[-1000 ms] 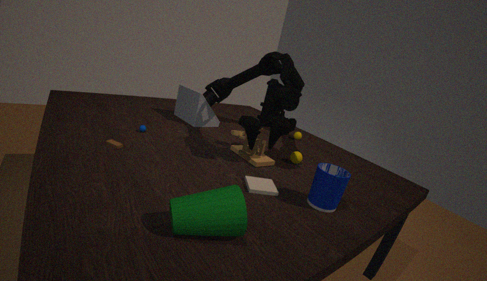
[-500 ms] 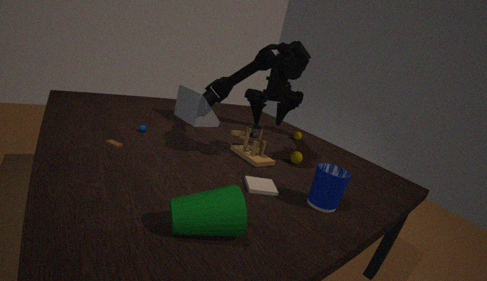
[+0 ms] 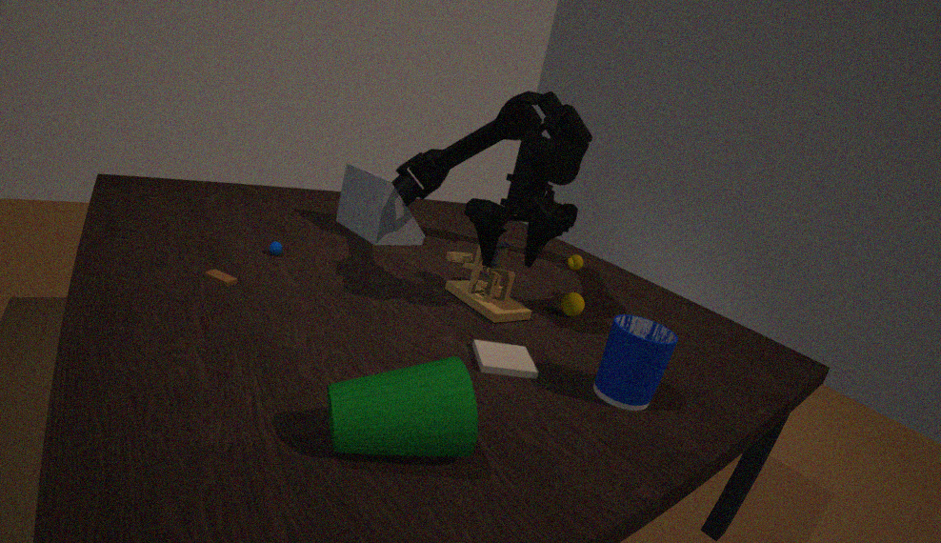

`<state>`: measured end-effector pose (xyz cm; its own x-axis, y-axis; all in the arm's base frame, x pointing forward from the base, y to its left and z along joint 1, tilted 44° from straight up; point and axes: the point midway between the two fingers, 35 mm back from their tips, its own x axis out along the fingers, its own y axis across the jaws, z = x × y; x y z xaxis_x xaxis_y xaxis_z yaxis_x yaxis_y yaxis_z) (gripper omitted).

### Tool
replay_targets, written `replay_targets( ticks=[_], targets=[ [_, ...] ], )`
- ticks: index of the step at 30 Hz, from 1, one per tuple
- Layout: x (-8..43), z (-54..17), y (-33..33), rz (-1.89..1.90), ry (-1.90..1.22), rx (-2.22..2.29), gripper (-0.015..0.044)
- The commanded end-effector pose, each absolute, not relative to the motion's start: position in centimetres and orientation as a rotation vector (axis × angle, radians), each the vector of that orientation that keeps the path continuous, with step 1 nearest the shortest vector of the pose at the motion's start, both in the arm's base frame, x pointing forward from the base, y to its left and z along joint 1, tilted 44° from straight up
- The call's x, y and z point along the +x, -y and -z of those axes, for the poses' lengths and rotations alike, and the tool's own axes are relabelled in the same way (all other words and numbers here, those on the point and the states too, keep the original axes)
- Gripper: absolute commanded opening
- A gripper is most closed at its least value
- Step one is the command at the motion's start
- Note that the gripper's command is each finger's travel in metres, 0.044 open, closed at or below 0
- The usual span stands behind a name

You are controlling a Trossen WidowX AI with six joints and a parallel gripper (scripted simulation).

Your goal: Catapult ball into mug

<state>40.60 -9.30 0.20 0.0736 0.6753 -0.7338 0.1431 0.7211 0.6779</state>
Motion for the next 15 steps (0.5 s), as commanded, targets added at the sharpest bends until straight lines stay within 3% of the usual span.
replay_targets(
  ticks=[1, 15],
  targets=[
    [40.7, 0.2, 8.7, -0.457, -1.468, 0.717, 0.0440],
    [40.9, 1.9, 7.2, -0.458, -1.468, 0.717, 0.0440]
  ],
)
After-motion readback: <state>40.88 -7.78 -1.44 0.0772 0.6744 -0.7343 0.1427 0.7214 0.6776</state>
